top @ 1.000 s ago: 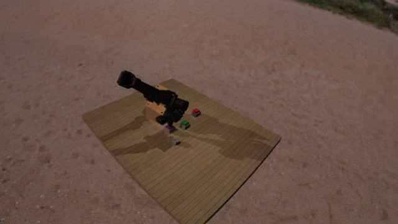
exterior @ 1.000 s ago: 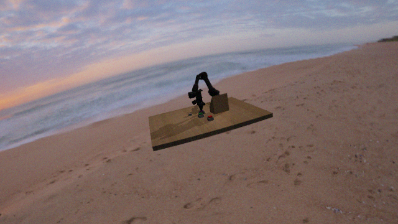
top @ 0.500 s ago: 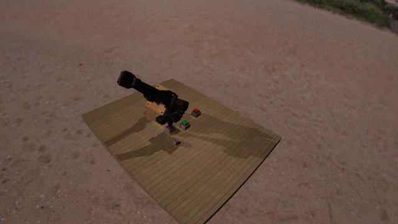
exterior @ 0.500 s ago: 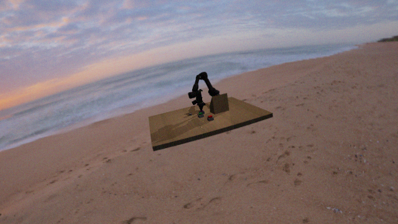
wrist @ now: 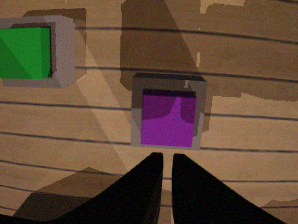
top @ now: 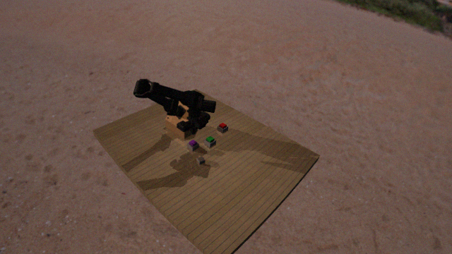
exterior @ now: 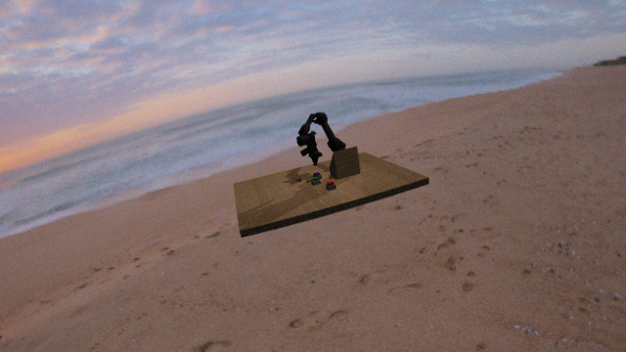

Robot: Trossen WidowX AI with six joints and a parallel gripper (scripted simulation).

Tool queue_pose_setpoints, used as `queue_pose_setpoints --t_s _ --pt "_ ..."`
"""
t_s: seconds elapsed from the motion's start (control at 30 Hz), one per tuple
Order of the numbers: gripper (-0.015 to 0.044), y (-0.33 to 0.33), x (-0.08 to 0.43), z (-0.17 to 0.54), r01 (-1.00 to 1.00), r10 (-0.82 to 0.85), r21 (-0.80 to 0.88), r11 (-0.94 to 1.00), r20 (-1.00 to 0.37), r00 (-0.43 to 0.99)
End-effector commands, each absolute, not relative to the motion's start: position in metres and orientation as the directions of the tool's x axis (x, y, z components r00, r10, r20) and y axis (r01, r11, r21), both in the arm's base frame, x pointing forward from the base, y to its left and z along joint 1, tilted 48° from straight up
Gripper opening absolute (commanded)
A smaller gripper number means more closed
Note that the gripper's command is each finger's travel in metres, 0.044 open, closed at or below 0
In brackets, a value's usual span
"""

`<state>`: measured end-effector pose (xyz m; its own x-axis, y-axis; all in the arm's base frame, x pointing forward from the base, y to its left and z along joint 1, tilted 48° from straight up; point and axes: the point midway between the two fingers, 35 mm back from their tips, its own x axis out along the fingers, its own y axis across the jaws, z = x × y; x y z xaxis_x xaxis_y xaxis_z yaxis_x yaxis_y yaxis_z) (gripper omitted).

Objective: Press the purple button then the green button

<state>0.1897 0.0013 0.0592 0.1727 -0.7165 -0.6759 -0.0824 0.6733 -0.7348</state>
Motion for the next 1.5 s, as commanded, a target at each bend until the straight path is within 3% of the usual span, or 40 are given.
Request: queue_pose_setpoints --t_s 0.0,0.2,0.53,0.73,0.9,1.47 --pt "0.002 0.026 0.183 0.084 -0.077 -0.717 -0.735 0.673 -0.675 0.174" --pt "0.002 0.031 0.186 0.08 -0.077 -0.716 -0.735 0.674 -0.676 0.175" --pt "0.002 0.098 0.214 0.016 -0.074 -0.713 -0.731 0.678 -0.679 0.177" --pt "0.002 0.096 0.215 0.015 -0.074 -0.713 -0.731 0.678 -0.679 0.177" --pt "0.002 0.055 0.225 -0.024 -0.073 -0.714 -0.733 0.676 -0.677 0.178" --pt "0.002 0.041 0.228 -0.037 -0.073 -0.714 -0.733 0.676 -0.677 0.178"
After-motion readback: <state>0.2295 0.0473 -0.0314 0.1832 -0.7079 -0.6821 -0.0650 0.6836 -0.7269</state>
